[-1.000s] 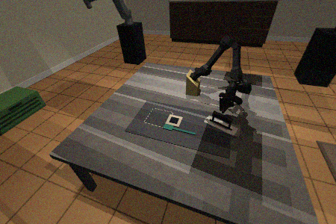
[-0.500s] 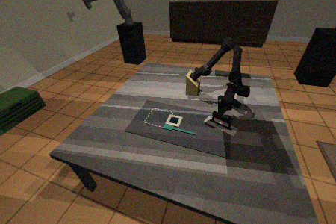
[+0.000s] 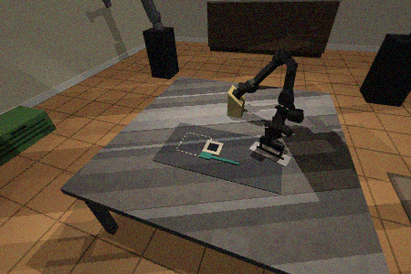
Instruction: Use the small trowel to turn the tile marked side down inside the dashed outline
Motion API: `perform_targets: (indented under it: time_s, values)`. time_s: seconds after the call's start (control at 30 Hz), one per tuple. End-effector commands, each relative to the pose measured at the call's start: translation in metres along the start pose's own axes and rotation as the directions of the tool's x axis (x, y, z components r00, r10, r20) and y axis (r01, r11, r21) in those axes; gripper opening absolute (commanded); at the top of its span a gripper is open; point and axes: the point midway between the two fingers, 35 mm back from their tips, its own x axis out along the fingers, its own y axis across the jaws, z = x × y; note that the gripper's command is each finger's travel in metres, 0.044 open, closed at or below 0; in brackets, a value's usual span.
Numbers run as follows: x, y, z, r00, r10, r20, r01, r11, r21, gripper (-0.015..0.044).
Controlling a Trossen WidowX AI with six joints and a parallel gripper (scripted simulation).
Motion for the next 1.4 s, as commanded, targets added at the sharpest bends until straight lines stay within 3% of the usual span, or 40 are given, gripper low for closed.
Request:
perform_targets:
  time_s: [0.0, 0.23, 0.43, 1.13, 1.37]
  values:
    - [0.007, 0.001, 0.000, 1.000, 0.005, 0.000, -0.005, 1.000, -0.007, 0.0300]
    - [0.016, 0.001, -0.001, 1.000, 0.004, -0.001, -0.004, 1.000, -0.013, 0.0300]
    - [0.016, 0.001, -0.001, 1.000, 0.004, -0.001, -0.004, 1.000, -0.013, 0.0142]
    - [0.016, 0.001, -0.001, 1.000, 0.004, -0.001, -0.004, 1.000, -0.013, 0.0002]
    - [-0.007, -0.028, 0.001, 1.000, 0.002, -0.004, -0.002, 1.000, -0.013, 0.0000]
